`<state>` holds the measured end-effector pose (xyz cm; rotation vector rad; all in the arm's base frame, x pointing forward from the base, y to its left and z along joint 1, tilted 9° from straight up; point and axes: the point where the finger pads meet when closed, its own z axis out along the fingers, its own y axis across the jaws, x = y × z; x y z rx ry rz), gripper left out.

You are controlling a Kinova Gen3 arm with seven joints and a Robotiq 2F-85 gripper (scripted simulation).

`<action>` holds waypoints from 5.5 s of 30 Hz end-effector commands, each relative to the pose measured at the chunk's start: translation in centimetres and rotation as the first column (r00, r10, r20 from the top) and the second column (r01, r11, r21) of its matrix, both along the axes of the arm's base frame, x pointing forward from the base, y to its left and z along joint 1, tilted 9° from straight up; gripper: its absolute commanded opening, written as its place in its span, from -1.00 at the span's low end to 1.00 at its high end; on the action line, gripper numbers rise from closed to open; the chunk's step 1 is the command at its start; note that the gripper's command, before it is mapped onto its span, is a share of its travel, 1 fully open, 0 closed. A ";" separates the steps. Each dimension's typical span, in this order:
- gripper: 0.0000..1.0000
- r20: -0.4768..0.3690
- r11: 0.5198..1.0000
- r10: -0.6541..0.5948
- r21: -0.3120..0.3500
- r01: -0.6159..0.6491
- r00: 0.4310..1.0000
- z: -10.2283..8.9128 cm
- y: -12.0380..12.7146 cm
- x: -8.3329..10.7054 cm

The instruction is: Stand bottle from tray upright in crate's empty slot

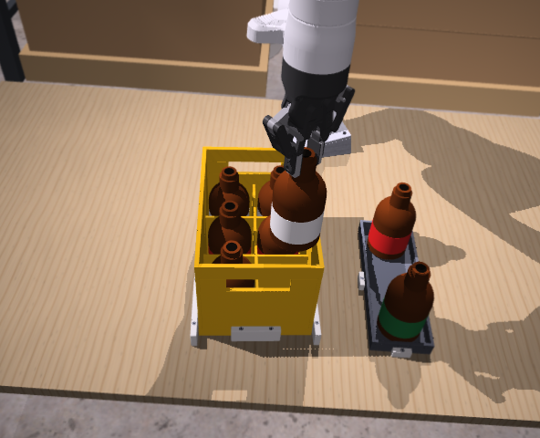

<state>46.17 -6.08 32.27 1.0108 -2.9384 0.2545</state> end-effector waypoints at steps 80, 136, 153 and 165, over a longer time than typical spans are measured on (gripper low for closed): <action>-1.00 0.002 1.000 -0.003 0.000 0.003 1.000 -0.3 -0.8 0.2; -1.00 0.002 1.000 -0.003 0.000 0.003 1.000 -3.6 -1.4 0.3; -1.00 0.002 1.000 -0.003 0.000 0.003 1.000 -3.6 -1.4 0.3; -1.00 0.002 1.000 -0.003 0.000 0.003 1.000 -3.6 -1.4 0.3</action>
